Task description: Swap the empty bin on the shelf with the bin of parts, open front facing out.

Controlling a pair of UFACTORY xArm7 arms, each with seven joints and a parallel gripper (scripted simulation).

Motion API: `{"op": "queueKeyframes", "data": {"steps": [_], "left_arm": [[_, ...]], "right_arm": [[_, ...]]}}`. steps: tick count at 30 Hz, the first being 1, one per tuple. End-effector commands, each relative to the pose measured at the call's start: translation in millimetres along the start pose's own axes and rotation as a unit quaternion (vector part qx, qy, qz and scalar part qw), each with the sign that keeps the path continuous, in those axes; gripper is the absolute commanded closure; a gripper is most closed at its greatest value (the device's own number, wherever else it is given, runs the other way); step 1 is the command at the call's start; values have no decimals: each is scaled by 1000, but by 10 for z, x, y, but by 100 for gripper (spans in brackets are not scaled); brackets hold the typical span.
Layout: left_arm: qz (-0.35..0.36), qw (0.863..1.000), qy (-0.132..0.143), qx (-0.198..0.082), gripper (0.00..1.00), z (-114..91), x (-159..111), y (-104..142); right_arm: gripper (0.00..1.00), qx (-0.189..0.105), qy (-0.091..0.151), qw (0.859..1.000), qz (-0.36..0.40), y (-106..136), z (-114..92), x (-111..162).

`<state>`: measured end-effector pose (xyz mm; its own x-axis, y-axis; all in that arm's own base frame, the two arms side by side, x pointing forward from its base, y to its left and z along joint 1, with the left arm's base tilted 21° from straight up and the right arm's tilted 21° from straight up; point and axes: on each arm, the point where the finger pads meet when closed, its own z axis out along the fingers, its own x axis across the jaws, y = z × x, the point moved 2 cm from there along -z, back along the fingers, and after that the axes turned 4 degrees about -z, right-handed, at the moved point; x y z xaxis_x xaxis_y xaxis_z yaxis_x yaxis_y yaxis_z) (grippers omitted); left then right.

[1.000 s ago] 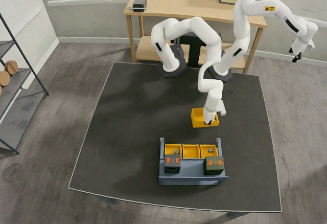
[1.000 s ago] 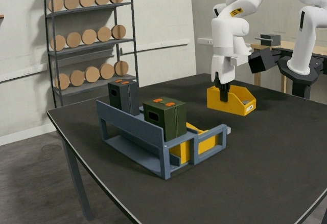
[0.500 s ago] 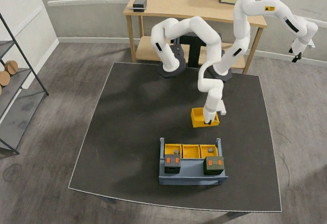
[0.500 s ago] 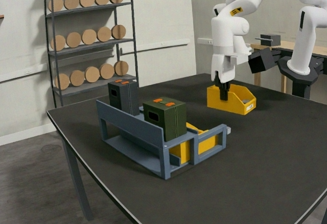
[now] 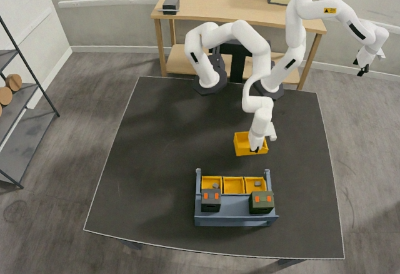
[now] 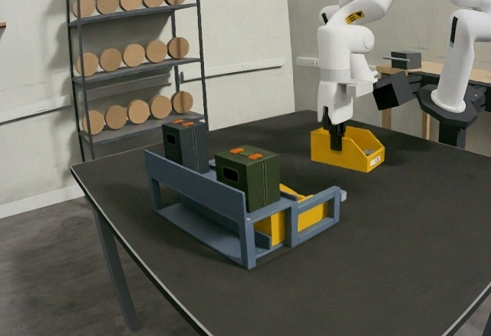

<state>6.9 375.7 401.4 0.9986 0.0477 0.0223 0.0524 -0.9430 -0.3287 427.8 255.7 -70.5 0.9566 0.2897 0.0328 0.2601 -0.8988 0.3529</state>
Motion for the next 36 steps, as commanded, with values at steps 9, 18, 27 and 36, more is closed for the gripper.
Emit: {"op": "queueKeyframes", "data": {"steps": [9, 18, 27, 36], "left_arm": [[0, 1000, 0, 2, 0, -16, -1, -9], [0, 1000, 0, 2, 0, -16, -1, -9], [0, 1000, 0, 2, 0, -16, -1, -9], [0, 1000, 0, 2, 0, -16, -1, -9]], "right_arm": [[100, 1, 3, 1000, -19, -30, -25, 19], [100, 1, 3, 998, -57, -74, -25, 17], [100, 1, 3, 995, -100, -125, -26, 15], [100, 1, 3, 985, -173, -210, -27, 12]]}}
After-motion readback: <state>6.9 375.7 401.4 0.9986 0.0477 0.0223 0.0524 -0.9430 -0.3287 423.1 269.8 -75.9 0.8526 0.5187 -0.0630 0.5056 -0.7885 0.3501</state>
